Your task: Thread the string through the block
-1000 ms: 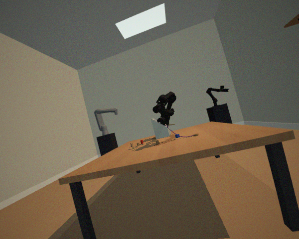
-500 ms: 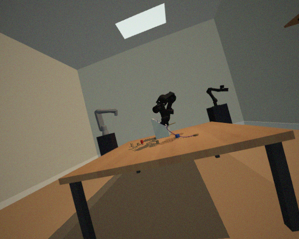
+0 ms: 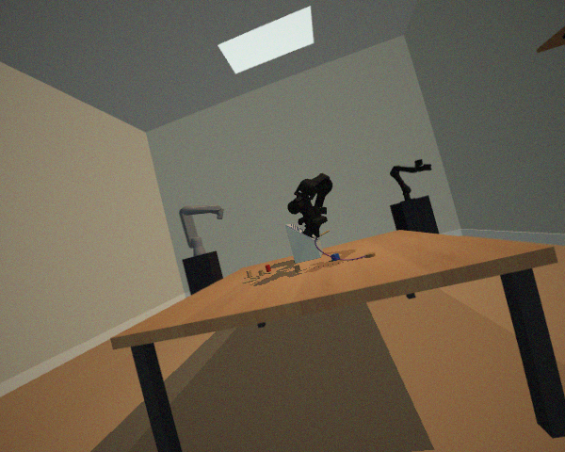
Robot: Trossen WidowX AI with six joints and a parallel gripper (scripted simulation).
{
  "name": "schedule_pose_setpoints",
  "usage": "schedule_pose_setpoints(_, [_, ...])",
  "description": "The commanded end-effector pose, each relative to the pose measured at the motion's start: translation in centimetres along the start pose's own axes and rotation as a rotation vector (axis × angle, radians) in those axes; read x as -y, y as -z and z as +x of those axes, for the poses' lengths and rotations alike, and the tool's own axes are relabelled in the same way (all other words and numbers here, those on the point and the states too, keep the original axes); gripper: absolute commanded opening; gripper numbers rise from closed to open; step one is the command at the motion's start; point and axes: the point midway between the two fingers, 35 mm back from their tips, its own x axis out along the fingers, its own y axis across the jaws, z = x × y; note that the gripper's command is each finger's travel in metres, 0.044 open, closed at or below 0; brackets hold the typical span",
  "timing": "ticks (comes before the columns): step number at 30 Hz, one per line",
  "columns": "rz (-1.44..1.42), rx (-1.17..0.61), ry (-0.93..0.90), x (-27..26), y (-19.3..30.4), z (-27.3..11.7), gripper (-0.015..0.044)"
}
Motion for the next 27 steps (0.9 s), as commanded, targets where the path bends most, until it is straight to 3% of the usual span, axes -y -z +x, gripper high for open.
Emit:
schedule_pose_setpoints(1, [-0.132,0.001,0.007,0.08,0.05,-0.13,0.0000])
schedule_pose_setpoints(15, [-0.594,0.002,0.018,0.17,0.13,-0.17,0.0000])
schedule_pose_setpoints(27, [-0.554,-0.014,0.014,0.23,0.36,0.42,0.0000])
